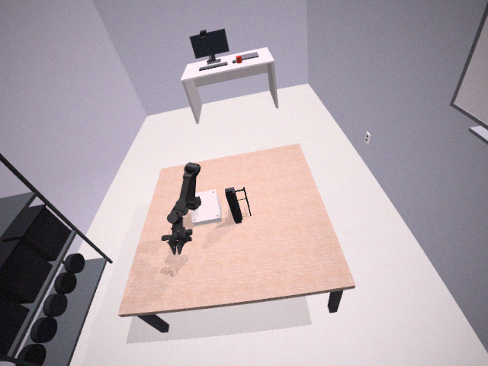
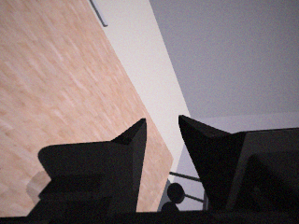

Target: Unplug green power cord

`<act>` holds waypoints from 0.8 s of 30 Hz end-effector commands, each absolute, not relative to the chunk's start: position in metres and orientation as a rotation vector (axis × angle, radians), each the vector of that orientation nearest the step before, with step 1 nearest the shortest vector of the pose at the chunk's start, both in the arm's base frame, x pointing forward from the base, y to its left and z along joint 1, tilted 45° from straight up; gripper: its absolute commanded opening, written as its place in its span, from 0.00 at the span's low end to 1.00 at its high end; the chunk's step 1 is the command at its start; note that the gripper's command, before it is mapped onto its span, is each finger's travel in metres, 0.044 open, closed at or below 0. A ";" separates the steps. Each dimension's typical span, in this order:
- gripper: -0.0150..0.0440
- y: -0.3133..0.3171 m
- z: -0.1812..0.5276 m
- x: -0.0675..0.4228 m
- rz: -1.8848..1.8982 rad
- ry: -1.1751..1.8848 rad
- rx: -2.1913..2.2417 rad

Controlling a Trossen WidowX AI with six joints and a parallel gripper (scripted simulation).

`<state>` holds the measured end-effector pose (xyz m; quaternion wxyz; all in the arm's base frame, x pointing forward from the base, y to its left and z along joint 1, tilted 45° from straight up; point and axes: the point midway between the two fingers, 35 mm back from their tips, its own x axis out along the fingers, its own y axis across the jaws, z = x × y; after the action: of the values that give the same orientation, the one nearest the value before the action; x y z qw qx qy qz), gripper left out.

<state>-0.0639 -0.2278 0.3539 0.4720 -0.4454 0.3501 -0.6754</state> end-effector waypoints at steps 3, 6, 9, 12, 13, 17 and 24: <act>0.53 -0.244 0.351 -0.044 -1.577 0.754 -1.000; 0.53 -0.252 0.348 -0.032 -1.533 0.709 -0.955; 0.53 -0.259 0.345 -0.020 -1.487 0.668 -0.910; 0.53 -0.265 0.342 -0.006 -1.438 0.630 -0.864; 0.53 -0.267 0.341 -0.001 -1.421 0.618 -0.849; 0.53 -0.274 0.336 0.020 -1.353 0.572 -0.787; 0.53 -0.282 0.328 0.058 -1.229 0.508 -0.681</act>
<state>0.0432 -0.2794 0.3290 0.7113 -0.3268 0.2412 -0.5737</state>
